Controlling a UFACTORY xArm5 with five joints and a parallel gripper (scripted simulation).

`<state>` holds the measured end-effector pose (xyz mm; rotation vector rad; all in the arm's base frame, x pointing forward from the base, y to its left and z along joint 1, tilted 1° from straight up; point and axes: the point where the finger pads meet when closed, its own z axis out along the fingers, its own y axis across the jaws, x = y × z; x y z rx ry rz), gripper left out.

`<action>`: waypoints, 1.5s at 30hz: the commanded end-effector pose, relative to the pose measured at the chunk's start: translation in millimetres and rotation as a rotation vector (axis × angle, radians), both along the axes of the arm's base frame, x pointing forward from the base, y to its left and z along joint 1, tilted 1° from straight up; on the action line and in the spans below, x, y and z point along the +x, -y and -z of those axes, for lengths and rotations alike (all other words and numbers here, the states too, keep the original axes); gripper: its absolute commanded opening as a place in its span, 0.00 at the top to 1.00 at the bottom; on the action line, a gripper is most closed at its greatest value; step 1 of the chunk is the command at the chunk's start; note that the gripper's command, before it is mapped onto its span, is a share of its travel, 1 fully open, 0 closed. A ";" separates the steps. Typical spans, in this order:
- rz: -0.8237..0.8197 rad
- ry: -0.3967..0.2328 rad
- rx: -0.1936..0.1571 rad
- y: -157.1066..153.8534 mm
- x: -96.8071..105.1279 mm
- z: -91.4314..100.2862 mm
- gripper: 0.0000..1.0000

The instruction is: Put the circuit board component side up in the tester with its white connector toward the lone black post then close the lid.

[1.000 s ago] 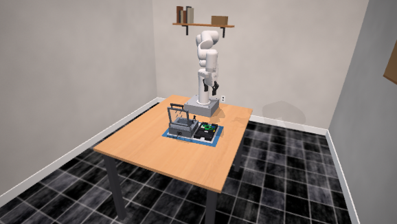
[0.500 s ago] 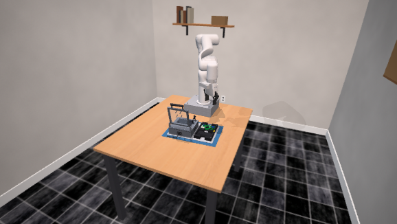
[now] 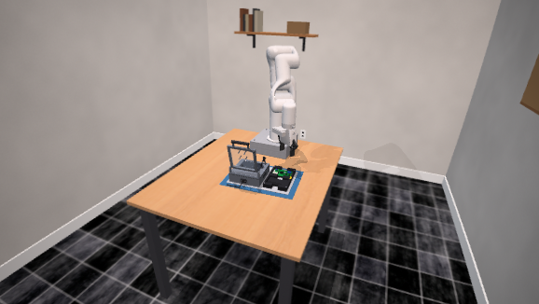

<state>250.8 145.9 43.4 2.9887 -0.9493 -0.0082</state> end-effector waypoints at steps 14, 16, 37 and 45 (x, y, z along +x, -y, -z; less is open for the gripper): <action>0.001 0.010 0.006 -6.3 -8.1 61.4 0.00; 0.001 0.010 0.006 -6.3 -8.1 61.4 0.00; 0.001 0.010 0.006 -6.3 -8.1 61.4 0.00; 0.001 0.010 0.006 -6.3 -8.1 61.4 0.00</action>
